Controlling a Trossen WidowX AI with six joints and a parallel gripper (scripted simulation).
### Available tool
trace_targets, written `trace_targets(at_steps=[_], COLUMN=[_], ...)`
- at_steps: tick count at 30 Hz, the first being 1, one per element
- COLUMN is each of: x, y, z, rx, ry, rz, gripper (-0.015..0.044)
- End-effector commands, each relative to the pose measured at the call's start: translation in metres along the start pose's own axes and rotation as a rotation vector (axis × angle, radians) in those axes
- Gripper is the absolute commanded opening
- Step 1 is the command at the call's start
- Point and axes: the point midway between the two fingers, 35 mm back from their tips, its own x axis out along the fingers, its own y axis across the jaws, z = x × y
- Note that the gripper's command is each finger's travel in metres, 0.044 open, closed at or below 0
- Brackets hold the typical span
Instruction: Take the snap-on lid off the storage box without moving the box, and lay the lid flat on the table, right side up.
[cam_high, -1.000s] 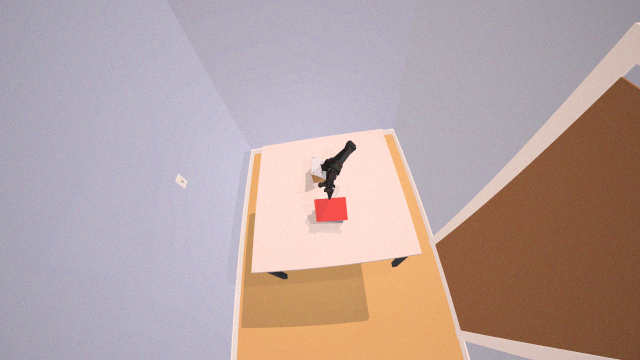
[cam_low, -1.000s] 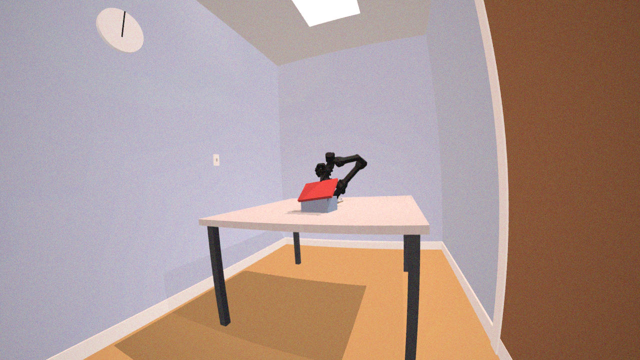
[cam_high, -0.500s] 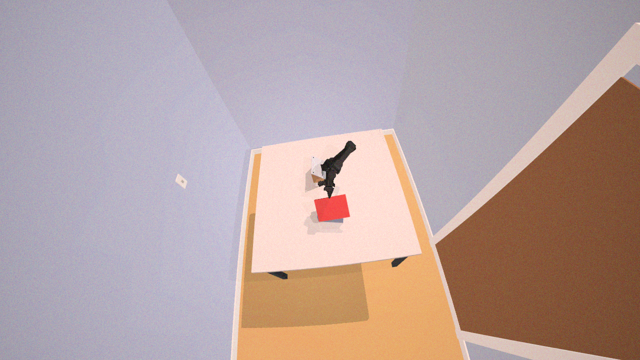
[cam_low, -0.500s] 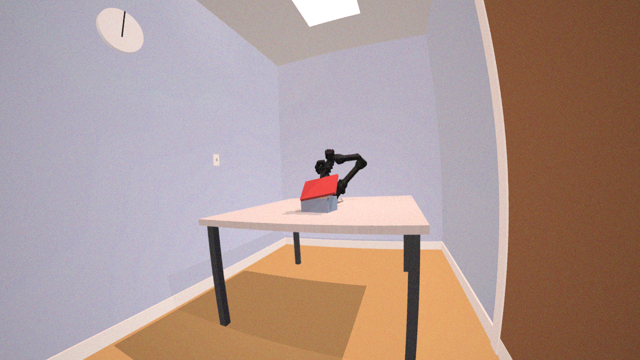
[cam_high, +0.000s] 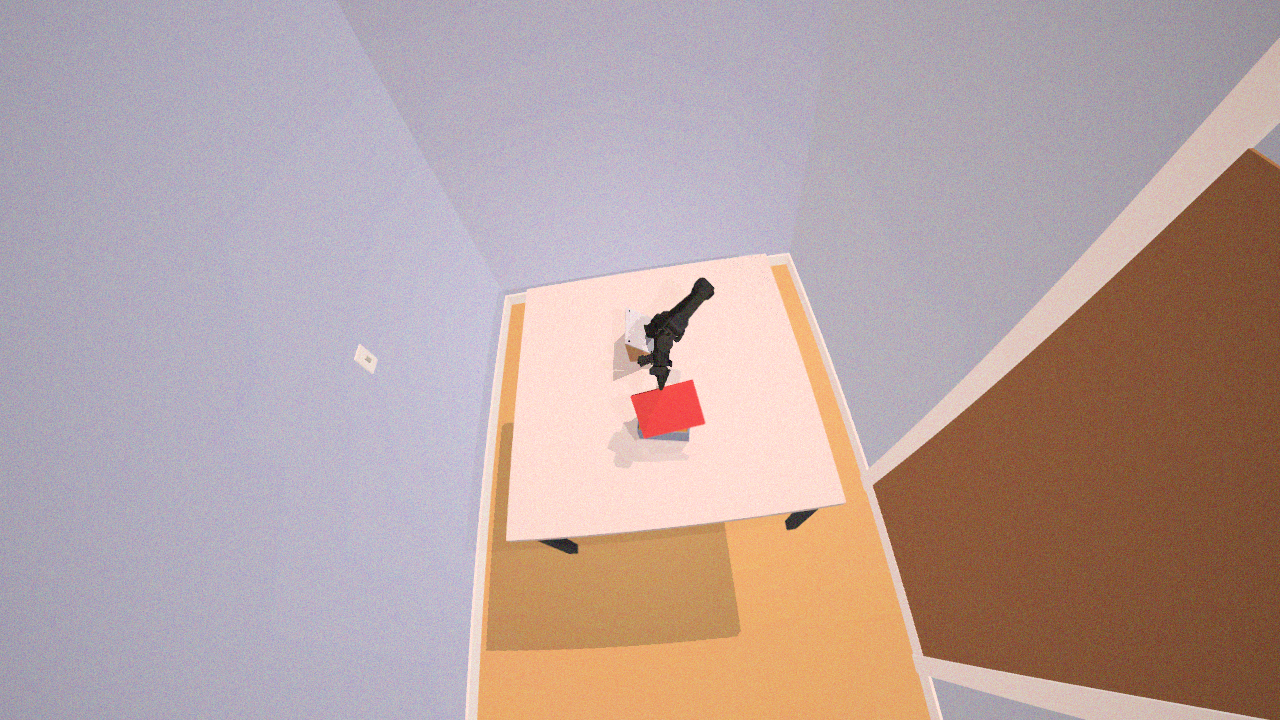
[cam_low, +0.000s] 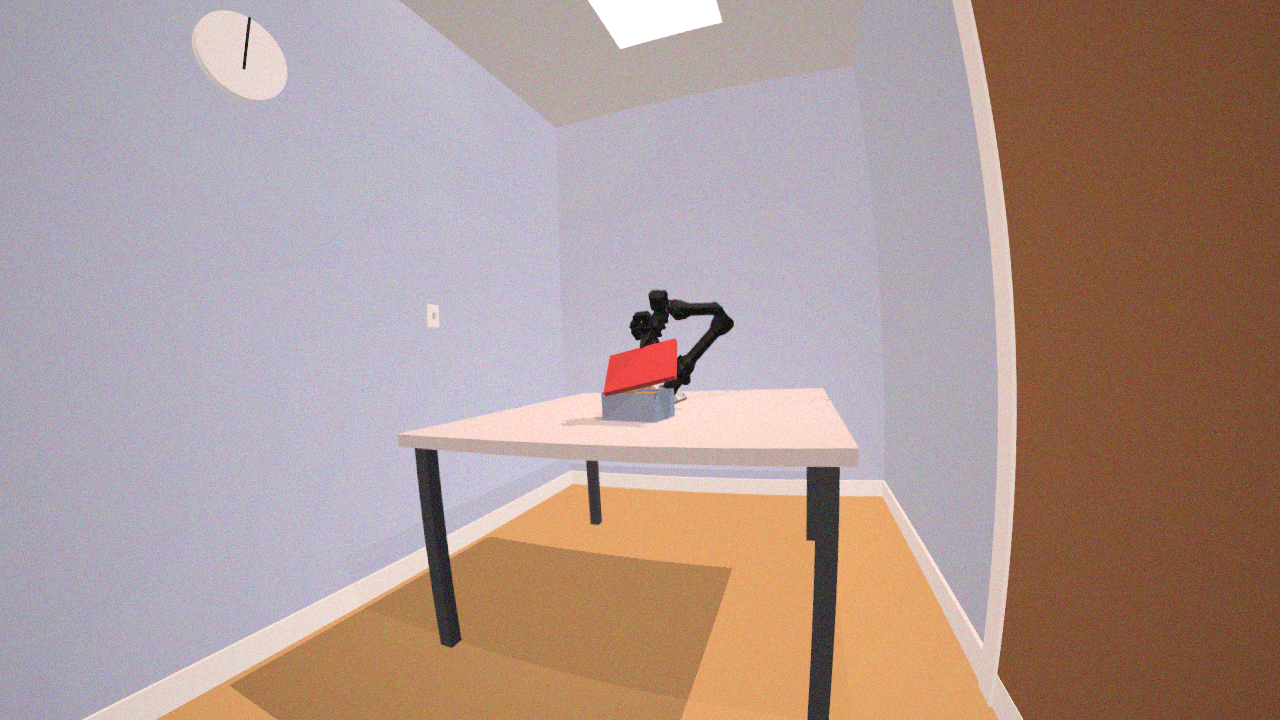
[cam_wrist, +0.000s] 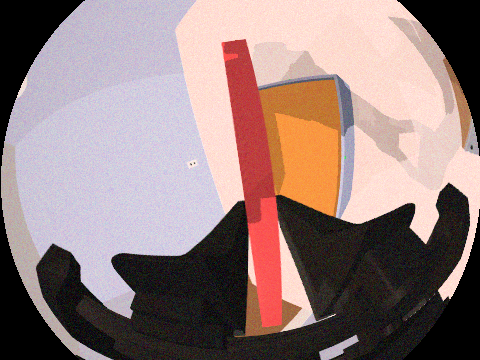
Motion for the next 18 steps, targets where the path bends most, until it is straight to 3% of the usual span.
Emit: trace_targets(at_steps=[1, 18], x=[-0.007, -0.008], y=[0.010, 0.008], z=[-0.001, 0.015], rx=[-0.009, -0.010], ry=[0.001, 0.000], rz=[0.015, 0.015], gripper=[0.0000, 0.0000])
